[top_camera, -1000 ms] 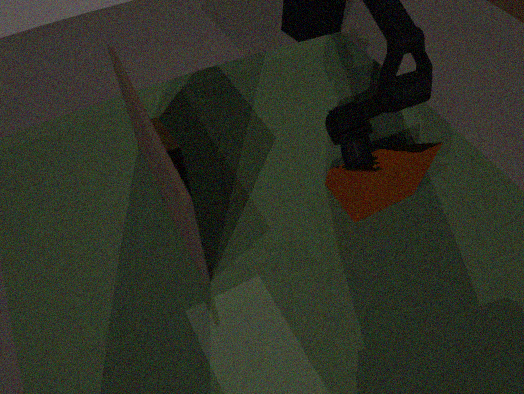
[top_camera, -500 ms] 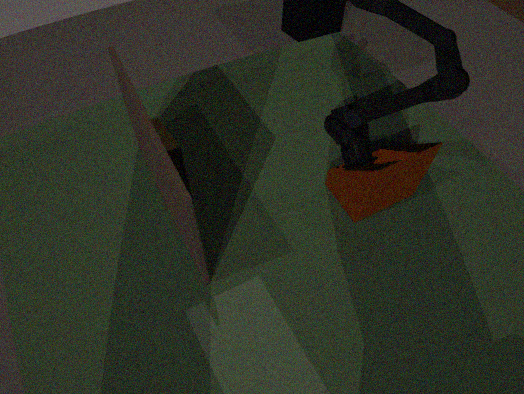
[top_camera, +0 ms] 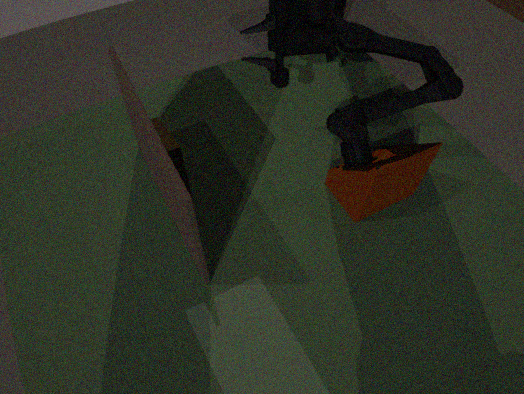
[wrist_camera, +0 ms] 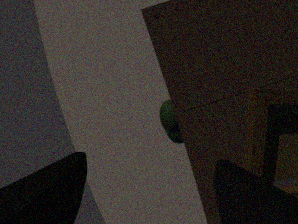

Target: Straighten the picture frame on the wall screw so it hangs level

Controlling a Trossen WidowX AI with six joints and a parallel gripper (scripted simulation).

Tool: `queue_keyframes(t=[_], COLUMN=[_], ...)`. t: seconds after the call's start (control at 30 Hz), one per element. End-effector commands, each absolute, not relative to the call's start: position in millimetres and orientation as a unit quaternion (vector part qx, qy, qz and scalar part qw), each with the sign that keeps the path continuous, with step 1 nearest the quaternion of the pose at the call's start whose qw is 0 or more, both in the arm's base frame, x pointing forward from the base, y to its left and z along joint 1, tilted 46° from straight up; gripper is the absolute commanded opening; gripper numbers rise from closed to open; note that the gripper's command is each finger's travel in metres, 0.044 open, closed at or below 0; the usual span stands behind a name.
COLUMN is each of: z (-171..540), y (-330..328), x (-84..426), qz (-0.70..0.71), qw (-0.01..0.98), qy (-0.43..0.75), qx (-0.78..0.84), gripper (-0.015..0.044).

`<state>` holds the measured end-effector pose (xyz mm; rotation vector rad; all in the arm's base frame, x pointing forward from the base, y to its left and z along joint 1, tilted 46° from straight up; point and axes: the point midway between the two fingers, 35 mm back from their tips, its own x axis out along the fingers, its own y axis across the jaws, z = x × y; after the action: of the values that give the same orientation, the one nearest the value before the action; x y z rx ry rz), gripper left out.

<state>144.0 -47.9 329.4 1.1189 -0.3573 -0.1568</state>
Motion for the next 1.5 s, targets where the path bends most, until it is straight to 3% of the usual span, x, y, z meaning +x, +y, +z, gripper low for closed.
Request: queue_keyframes(t=[0.0,0.1,1.47], z=[260.9,235.6,235.3], y=[-40.1,-35.5,-35.5], x=[166.0,171.5,171.5], qz=[-0.092,-0.099,-0.099], qw=[0.840,0.843,0.843], qy=[-0.053,-0.010,-0.010], qx=[0.533,0.529,0.529], gripper=[0.0260,0.0260,0.0260])
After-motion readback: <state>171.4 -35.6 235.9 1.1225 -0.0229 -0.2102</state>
